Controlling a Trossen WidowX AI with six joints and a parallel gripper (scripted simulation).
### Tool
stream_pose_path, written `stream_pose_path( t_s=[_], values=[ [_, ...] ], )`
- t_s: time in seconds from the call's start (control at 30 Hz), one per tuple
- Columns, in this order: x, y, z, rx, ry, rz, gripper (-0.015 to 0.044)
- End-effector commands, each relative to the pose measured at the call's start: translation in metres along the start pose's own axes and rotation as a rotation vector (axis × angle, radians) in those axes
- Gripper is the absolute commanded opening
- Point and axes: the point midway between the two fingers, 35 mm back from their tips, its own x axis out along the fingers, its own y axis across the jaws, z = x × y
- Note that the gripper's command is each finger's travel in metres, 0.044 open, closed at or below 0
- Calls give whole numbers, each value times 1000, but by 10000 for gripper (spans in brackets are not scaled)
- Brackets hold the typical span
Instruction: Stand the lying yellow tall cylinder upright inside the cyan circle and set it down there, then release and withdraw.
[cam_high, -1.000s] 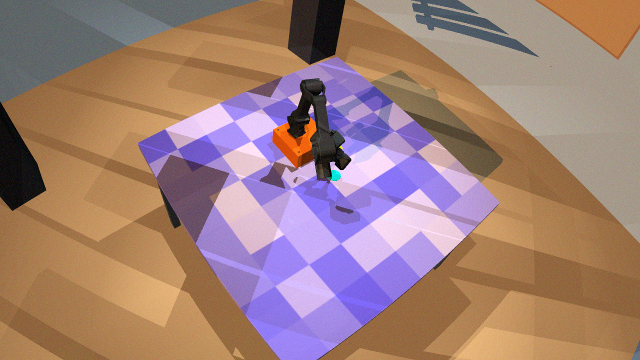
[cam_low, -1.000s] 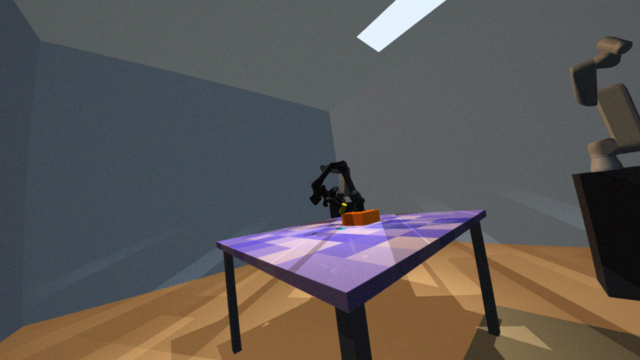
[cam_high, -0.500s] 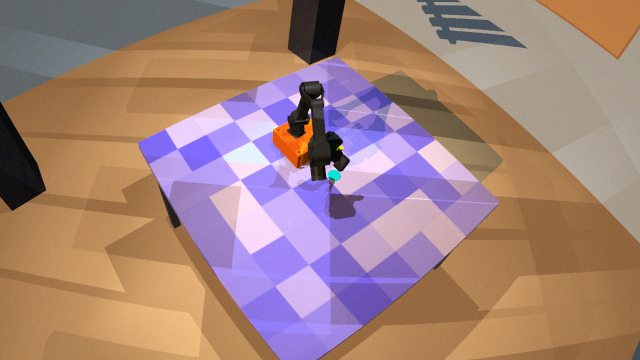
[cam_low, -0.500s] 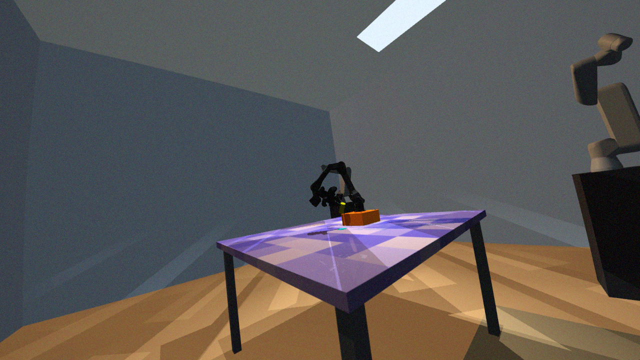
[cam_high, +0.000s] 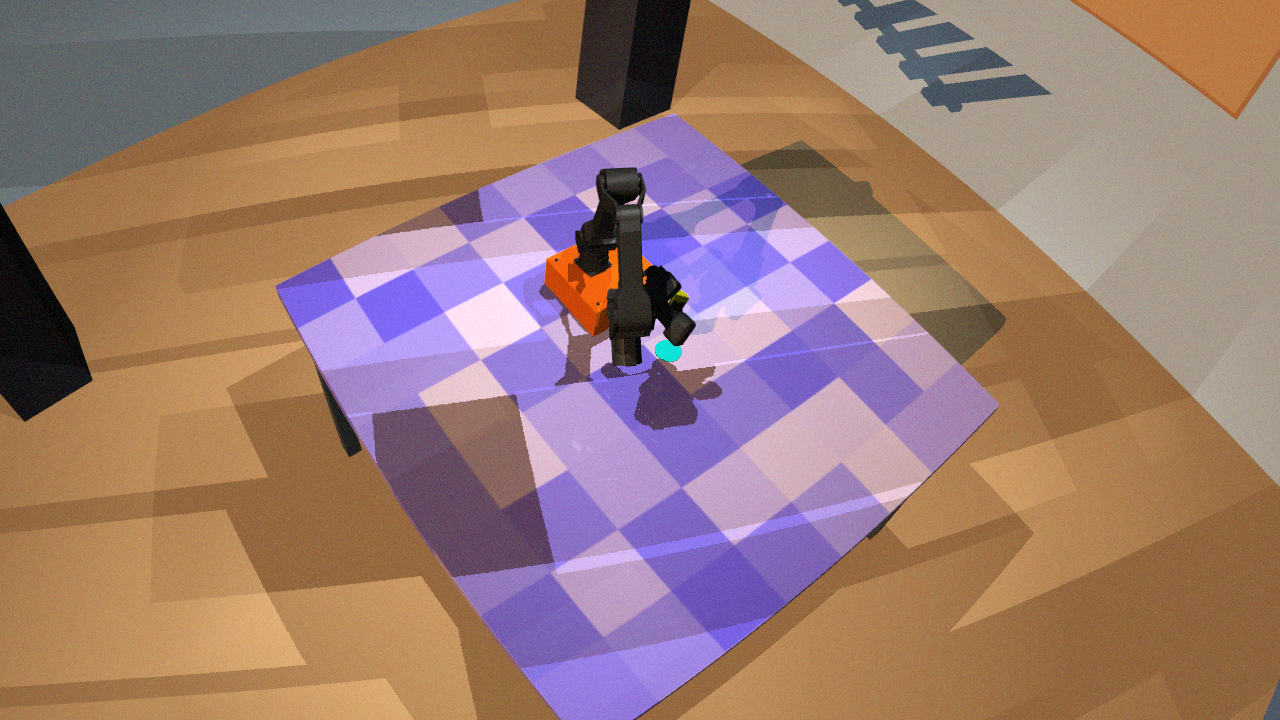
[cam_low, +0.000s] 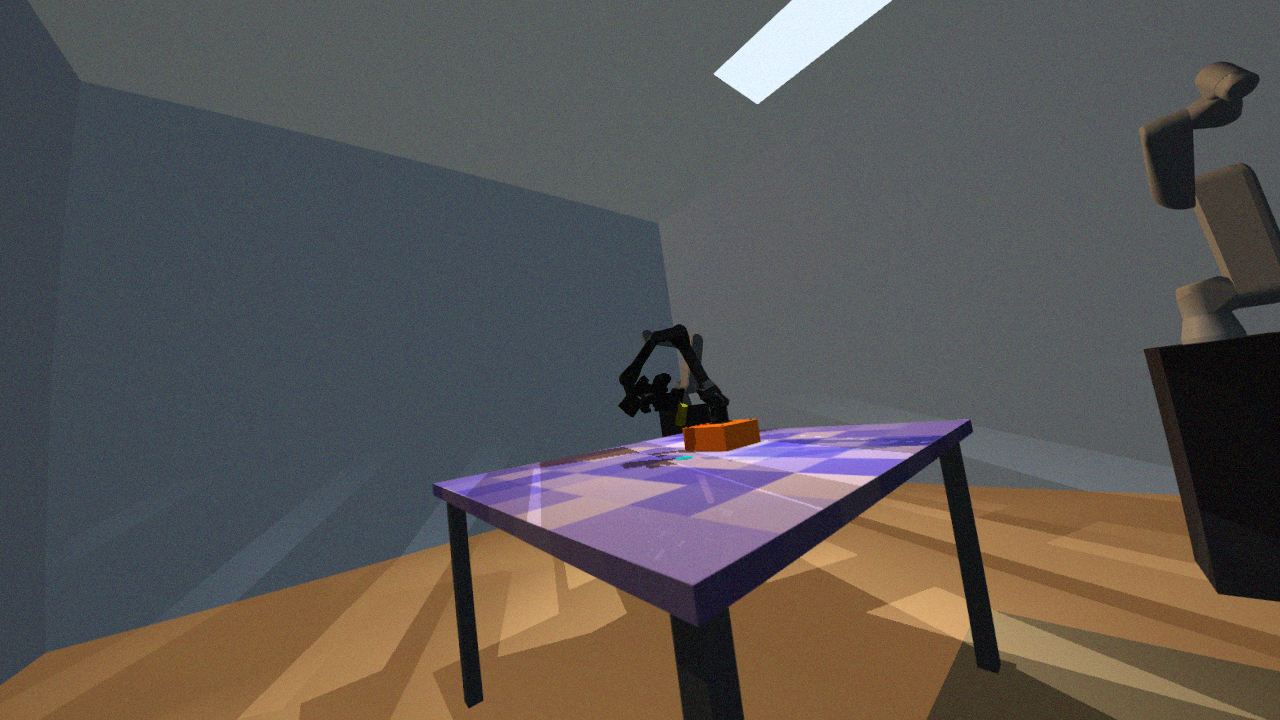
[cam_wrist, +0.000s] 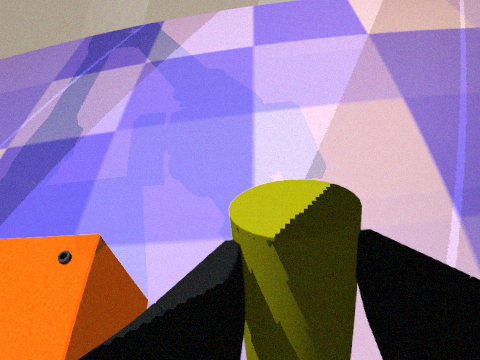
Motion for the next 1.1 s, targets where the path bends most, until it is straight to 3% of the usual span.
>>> stream_pose_path(
  t_s=[0.0, 1.07],
  values=[
    [-3, -2, 1, -6, -32, -29, 105],
    [-6, -10, -11, -19, -104, -86, 105]
  ],
)
